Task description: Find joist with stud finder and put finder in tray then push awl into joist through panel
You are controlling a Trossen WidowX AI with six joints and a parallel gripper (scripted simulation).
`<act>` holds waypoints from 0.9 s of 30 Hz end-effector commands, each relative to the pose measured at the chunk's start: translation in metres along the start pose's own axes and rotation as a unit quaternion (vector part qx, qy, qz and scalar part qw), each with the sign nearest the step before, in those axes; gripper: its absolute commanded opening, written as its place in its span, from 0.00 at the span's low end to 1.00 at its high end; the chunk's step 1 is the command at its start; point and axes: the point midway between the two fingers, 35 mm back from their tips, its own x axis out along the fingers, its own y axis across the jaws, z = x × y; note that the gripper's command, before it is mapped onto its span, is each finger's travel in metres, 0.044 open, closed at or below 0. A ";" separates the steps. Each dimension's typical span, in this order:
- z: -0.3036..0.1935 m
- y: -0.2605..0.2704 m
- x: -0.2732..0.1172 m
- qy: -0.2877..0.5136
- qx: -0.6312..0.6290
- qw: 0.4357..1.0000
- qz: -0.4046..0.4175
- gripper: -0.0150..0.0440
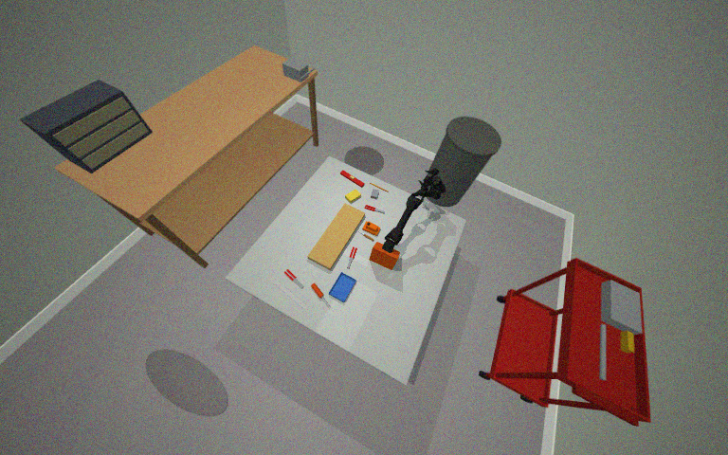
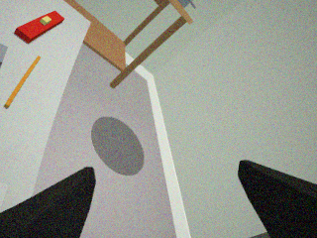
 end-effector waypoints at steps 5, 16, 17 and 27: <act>0.014 -0.003 0.036 -0.021 0.081 0.994 -0.064 1.00; 0.060 0.047 0.127 0.005 0.342 0.929 -0.141 1.00; 0.066 0.057 0.133 0.013 0.363 0.921 -0.138 1.00; 0.144 0.183 0.165 0.134 0.500 0.855 -0.025 1.00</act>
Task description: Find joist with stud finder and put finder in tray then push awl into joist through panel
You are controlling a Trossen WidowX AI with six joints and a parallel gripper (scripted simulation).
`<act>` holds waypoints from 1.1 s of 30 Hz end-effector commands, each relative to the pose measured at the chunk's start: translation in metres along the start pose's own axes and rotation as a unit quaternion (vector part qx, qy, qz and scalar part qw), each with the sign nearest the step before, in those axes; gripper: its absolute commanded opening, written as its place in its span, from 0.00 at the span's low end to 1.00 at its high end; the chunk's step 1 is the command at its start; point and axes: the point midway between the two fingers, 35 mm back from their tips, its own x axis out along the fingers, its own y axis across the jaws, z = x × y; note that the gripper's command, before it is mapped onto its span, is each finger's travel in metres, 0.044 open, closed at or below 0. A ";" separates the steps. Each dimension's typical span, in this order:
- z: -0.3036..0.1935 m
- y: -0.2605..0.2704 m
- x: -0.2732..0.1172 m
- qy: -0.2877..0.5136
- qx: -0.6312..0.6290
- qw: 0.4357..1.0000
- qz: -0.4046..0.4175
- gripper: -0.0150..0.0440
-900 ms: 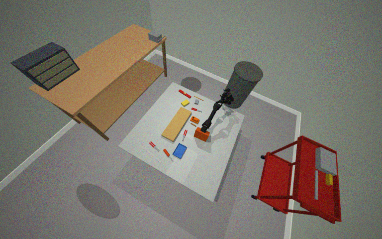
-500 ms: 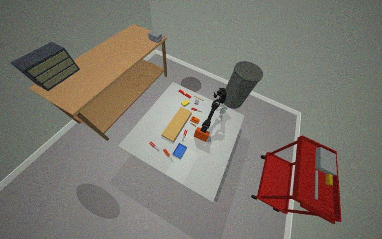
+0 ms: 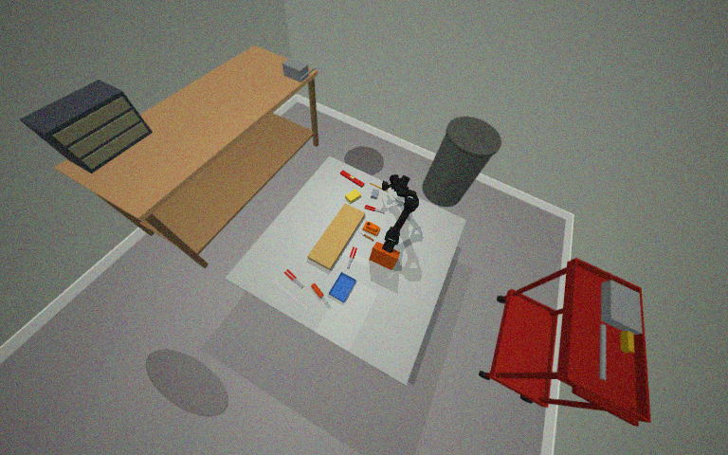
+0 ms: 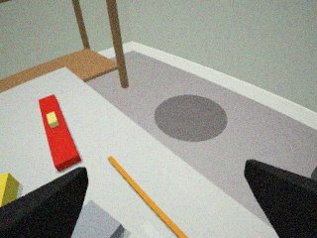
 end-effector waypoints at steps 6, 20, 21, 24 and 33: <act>-0.065 0.128 -0.042 0.182 0.009 0.980 0.077 1.00; -0.177 0.246 -0.205 0.396 -0.257 0.855 0.214 1.00; -0.180 0.247 -0.211 0.399 -0.271 0.849 0.217 1.00; -0.181 0.247 -0.212 0.400 -0.275 0.847 0.218 1.00; -0.180 0.250 -0.209 0.400 -0.275 0.847 0.218 1.00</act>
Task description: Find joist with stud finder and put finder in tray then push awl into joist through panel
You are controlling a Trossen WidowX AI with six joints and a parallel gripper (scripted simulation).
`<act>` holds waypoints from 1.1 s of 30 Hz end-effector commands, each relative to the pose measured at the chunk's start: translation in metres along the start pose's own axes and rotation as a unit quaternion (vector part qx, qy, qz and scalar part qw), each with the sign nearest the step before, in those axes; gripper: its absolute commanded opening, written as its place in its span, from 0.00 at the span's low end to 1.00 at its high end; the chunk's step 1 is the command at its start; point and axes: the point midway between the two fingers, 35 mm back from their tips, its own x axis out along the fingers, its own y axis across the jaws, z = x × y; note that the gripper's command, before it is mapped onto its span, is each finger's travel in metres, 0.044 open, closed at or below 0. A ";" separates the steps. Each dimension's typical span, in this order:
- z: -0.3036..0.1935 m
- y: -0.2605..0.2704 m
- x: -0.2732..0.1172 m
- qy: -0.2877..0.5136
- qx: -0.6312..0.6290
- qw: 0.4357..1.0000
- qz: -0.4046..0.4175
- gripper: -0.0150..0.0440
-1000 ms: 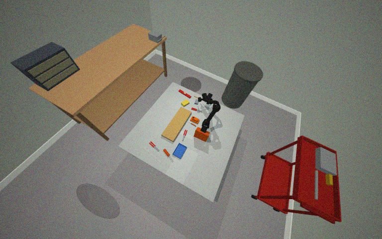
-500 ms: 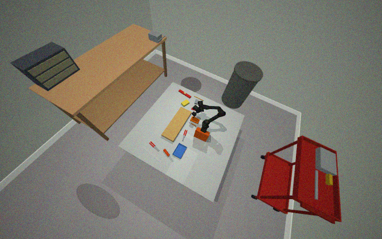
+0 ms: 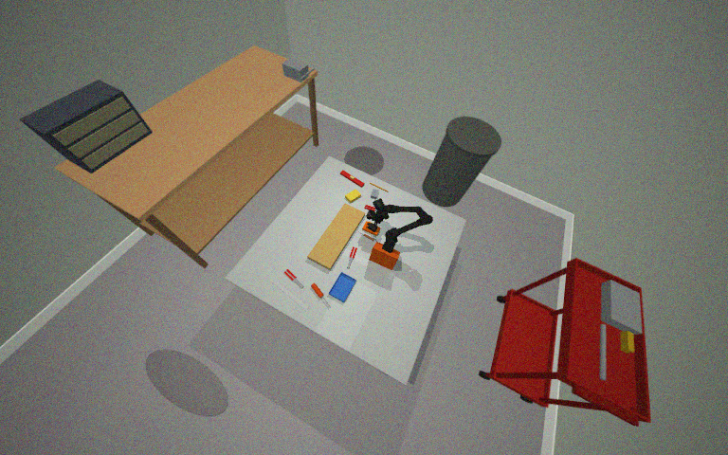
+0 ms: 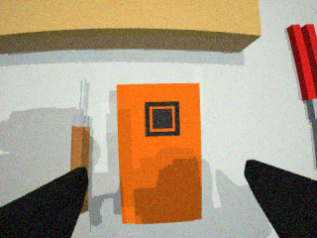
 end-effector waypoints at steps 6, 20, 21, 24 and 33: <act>0.006 0.001 0.002 0.002 -0.001 1.000 -0.001 1.00; 0.006 0.002 0.016 0.003 0.000 1.000 0.001 1.00; 0.006 0.002 0.018 0.003 0.000 1.000 0.001 1.00; 0.005 0.002 0.023 0.003 0.000 1.000 0.001 1.00; 0.001 0.002 0.036 0.003 0.000 1.000 0.001 1.00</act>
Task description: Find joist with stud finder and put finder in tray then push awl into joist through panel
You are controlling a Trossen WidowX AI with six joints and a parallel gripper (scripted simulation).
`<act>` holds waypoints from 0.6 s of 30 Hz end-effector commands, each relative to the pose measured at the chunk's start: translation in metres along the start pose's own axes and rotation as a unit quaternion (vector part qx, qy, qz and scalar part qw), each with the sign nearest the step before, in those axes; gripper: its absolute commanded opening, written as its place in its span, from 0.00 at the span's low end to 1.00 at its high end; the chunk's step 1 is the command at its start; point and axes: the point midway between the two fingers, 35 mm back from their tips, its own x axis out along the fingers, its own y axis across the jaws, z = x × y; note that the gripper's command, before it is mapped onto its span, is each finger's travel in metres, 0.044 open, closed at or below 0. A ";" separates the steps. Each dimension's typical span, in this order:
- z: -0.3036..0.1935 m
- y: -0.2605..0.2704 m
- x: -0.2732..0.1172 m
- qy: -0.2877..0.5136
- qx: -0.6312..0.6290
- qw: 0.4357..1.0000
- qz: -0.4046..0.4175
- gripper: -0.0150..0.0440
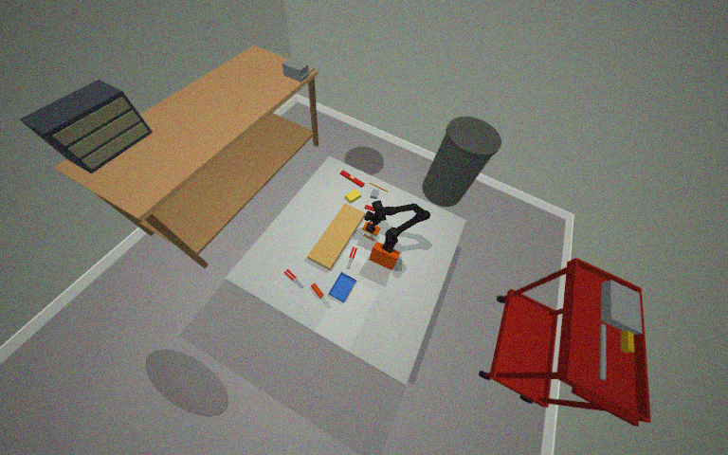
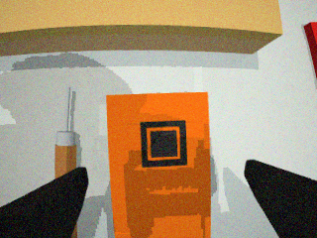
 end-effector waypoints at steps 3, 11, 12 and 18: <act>-0.005 0.003 0.010 0.004 -0.005 1.000 0.004 1.00; -0.010 0.003 0.020 0.004 -0.005 1.000 0.003 1.00; -0.010 0.003 0.021 0.004 -0.005 1.000 0.002 1.00; -0.010 0.003 0.021 0.004 -0.005 1.000 0.002 0.83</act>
